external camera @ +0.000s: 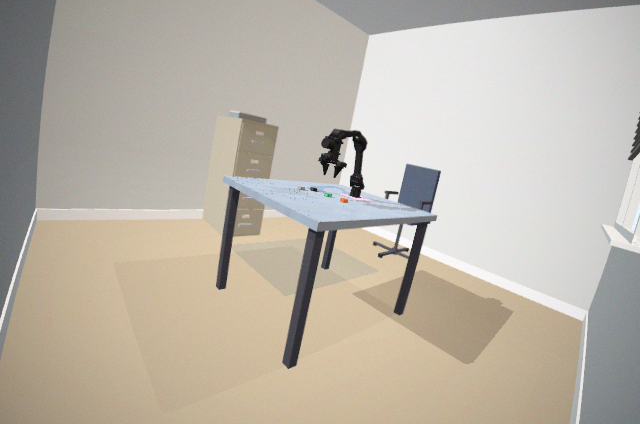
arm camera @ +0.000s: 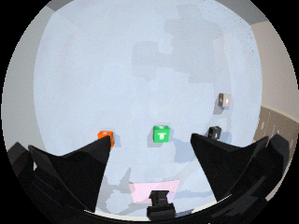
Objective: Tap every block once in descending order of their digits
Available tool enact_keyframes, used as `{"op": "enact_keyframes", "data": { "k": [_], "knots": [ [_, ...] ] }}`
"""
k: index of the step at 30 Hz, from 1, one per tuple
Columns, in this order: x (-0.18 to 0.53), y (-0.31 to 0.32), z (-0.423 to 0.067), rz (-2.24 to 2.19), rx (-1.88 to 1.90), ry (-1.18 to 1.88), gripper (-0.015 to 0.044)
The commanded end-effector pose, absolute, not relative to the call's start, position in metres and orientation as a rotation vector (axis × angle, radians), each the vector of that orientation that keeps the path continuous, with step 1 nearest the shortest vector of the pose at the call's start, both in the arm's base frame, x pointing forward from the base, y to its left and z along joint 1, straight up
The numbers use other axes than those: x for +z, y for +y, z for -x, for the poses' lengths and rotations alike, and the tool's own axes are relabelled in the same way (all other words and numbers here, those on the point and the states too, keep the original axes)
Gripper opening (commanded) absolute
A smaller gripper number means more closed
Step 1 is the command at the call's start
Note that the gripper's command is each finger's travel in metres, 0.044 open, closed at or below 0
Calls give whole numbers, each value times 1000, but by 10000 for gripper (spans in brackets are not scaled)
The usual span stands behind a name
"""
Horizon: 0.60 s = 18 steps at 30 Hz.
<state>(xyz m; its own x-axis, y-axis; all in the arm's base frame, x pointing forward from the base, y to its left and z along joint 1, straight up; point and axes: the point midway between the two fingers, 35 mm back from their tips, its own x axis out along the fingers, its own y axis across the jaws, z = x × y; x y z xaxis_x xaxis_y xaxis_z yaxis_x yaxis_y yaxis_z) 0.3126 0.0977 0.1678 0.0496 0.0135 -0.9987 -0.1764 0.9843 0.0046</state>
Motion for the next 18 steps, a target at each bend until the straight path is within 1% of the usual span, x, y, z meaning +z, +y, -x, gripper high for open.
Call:
{"op": "enact_keyframes", "data": {
  "k": [1, 5, 9, 12, 18],
  "knots": [
    [170, 42, -342, 137, 138, 1519, 400],
    [169, -20, -362, 144, 133, 1525, 400],
    [168, -75, -368, 148, 131, 1531, 400],
    [167, -88, -369, 149, 130, 1532, 400],
    [167, -88, -369, 149, 130, 1532, 400]
  ]
}}
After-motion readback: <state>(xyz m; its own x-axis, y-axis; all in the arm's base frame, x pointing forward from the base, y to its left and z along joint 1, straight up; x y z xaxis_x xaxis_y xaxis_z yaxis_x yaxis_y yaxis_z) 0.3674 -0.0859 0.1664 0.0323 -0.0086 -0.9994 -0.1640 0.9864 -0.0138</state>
